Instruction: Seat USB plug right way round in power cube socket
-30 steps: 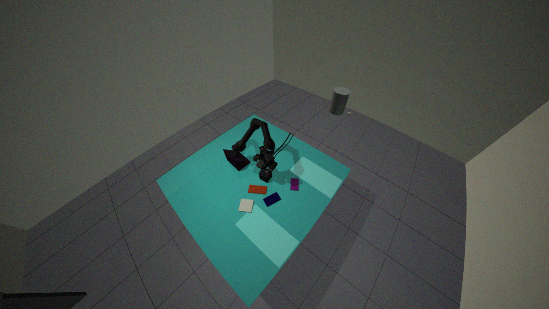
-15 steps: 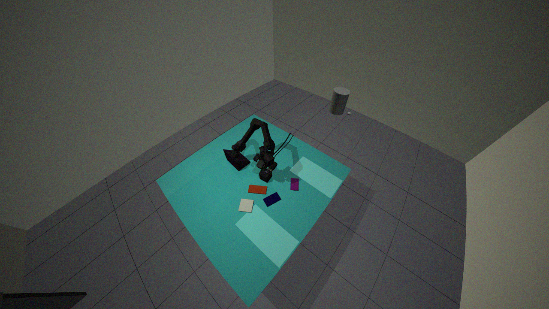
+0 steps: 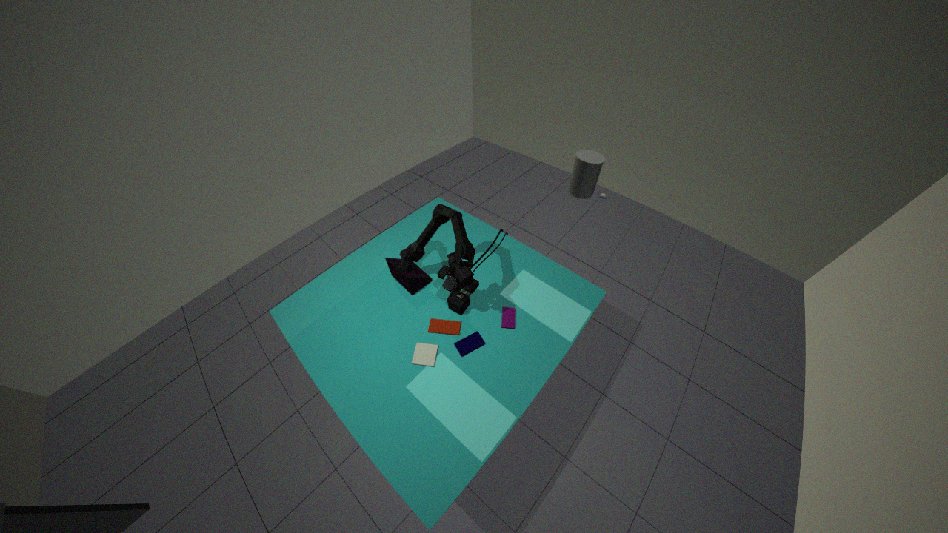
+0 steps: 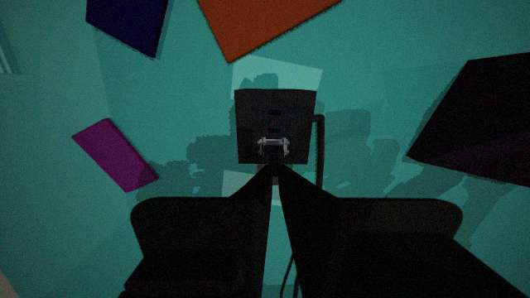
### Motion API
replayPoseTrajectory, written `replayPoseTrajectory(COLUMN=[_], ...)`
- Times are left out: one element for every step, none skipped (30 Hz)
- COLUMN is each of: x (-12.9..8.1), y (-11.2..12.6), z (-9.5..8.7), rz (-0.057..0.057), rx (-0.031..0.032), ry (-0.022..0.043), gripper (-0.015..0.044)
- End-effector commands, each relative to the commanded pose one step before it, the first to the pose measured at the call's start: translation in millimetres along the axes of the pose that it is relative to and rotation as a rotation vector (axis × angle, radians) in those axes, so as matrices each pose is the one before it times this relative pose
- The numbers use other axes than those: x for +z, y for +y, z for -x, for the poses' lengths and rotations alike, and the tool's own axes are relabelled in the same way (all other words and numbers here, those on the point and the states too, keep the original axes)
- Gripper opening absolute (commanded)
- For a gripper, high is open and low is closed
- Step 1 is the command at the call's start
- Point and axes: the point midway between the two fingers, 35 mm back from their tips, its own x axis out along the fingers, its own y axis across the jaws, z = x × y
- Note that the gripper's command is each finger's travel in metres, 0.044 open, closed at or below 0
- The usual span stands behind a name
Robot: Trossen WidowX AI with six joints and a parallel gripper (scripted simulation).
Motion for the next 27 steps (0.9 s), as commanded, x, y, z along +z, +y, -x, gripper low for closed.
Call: replayPoseTrajectory(x=[-0.67,-0.06,-0.06,-0.06,-0.06,-0.06,-0.06,-0.06,-0.06,-0.06,-0.06,-0.06,-0.06,-0.06,-0.06,-0.06,-0.06,-0.06,-0.06,-0.06,-0.06,-0.06,-0.06,-0.06,-0.06,-0.06,-0.06], y=[-0.74,-0.01,-0.01,-0.01,-0.01,-0.01,-0.01,-0.01,-0.01,-0.01,-0.01,-0.01,-0.01,-0.01,-0.01,-0.01,-0.01,-0.01,-0.01,-0.01,-0.01,-0.01,-0.01,-0.01,-0.01,-0.01,-0.01], z=[-1.14,-0.12,-0.12,-0.12,-0.12,-0.12,-0.12,-0.12,-0.12,-0.12,-0.12,-0.12,-0.12,-0.12,-0.12,-0.12,-0.12,-0.12,-0.12,-0.12,-0.12,-0.12,-0.12,-0.12,-0.12,-0.12,-0.12], rz=[0.0014,-0.0001,-0.0001,-0.0001,-0.0001,-0.0001,-0.0001,-0.0001,-0.0001,-0.0001,-0.0001,-0.0001,-0.0001,-0.0001,-0.0001,-0.0001,-0.0001,-0.0001,-0.0001,-0.0001,-0.0001,-0.0001,-0.0001,-0.0001,-0.0001,-0.0001,-0.0001], rx=[-0.00301,-0.00001,-0.00001,-0.00001,-0.00001,-0.00001,-0.00001,-0.00001,-0.00001,-0.00001,-0.00001,-0.00001,-0.00001,-0.00001,-0.00001,-0.00001,-0.00001,-0.00001,-0.00001,-0.00001,-0.00001,-0.00001,-0.00001,-0.00001,-0.00001,-0.00001,-0.00001], ry=[0.00826,0.00098,0.00098,0.00098,0.00098,0.00098,0.00098,0.00098,0.00098,0.00098,0.00098,0.00098,0.00098,0.00098,0.00098,0.00098,0.00098,0.00098,0.00098,0.00098,0.00098,0.00098,0.00098,0.00098,0.00098,0.00098,0.00098], gripper=[0.0,0.0,0.0,0.0,0.0,0.0,0.0,0.0,0.0,0.0,0.0,0.0,0.0,0.0,0.0,0.0,0.0,0.0,0.0,0.0,0.0,0.0,0.0,0.0,0.0,0.0,0.0])
